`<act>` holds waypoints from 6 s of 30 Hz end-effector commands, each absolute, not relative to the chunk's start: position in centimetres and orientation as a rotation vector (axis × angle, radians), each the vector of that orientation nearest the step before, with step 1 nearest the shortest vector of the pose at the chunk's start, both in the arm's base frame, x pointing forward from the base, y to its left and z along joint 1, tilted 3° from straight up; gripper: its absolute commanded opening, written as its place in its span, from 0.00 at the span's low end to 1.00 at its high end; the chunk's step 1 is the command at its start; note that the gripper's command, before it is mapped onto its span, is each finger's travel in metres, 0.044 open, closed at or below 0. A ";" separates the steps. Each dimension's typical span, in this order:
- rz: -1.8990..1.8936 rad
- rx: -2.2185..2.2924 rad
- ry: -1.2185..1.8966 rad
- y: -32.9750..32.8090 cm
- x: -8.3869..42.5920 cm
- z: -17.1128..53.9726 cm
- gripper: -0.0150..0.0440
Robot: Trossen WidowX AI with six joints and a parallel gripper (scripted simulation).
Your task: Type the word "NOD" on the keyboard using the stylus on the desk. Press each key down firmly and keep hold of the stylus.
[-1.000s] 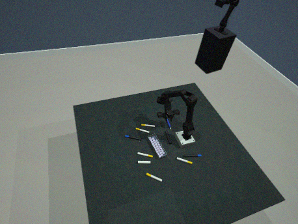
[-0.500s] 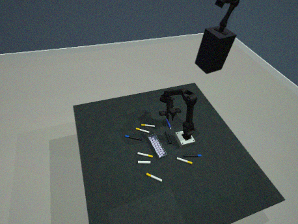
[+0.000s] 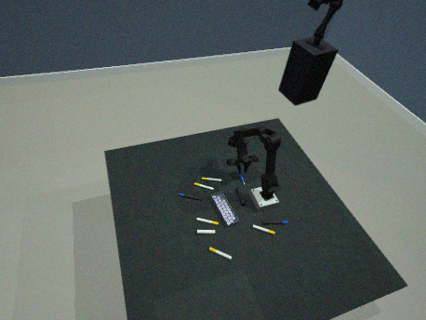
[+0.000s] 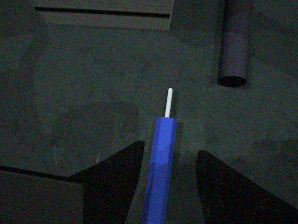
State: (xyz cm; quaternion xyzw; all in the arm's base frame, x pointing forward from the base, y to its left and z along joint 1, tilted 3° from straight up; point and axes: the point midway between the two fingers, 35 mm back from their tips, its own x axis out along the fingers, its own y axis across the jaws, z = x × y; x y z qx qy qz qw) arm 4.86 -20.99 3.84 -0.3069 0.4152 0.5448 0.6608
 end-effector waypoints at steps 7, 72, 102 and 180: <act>1.236 -0.695 0.929 -20.8 4.8 3.1 0.51; 1.236 -0.694 0.929 -20.9 4.6 -1.0 0.51; 1.230 -0.692 0.933 -21.1 4.8 2.6 0.25; 1.439 -1.024 1.911 -11.8 17.5 5.2 0.25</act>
